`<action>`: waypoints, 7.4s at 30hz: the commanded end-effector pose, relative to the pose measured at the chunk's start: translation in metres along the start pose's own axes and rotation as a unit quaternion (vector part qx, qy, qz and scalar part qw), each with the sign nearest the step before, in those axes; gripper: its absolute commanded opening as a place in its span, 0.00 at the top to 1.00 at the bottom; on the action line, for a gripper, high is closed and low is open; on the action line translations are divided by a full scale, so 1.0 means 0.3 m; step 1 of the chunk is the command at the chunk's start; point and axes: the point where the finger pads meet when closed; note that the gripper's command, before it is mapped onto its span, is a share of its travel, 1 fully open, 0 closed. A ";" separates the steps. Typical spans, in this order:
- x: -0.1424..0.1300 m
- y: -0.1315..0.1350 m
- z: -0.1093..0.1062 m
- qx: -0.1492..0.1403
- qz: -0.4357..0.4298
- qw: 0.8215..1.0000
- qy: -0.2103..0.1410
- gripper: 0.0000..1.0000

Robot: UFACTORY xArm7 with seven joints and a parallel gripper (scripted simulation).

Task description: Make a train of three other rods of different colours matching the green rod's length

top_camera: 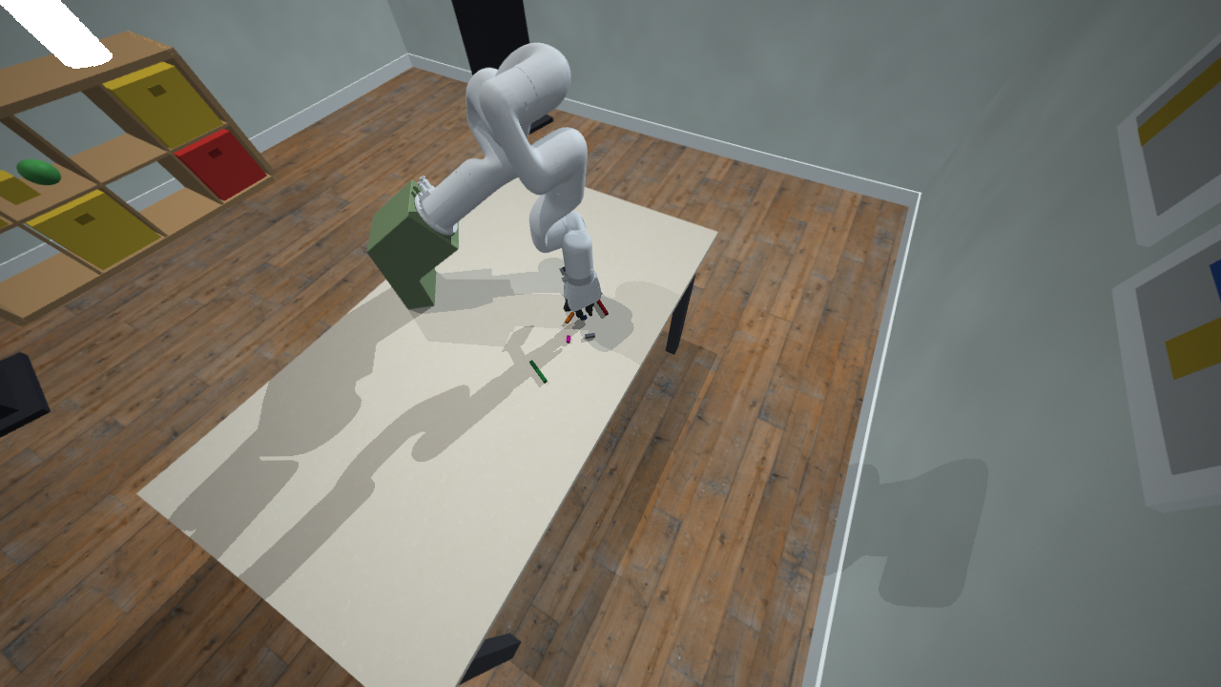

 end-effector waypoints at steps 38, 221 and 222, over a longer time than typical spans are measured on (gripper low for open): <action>-0.002 0.000 0.034 0.000 0.000 1.000 -0.001 0.76; -0.286 -0.483 -0.119 0.000 -0.076 0.997 -0.001 0.96; -0.287 -0.483 -0.104 0.000 -0.076 0.997 -0.001 0.96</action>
Point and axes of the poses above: the point where the finger pads meet when closed, its own z axis out along the fingers, its own y axis across the jaws, x = y × z, and after that the axes turned 7 degrees about z, right-handed
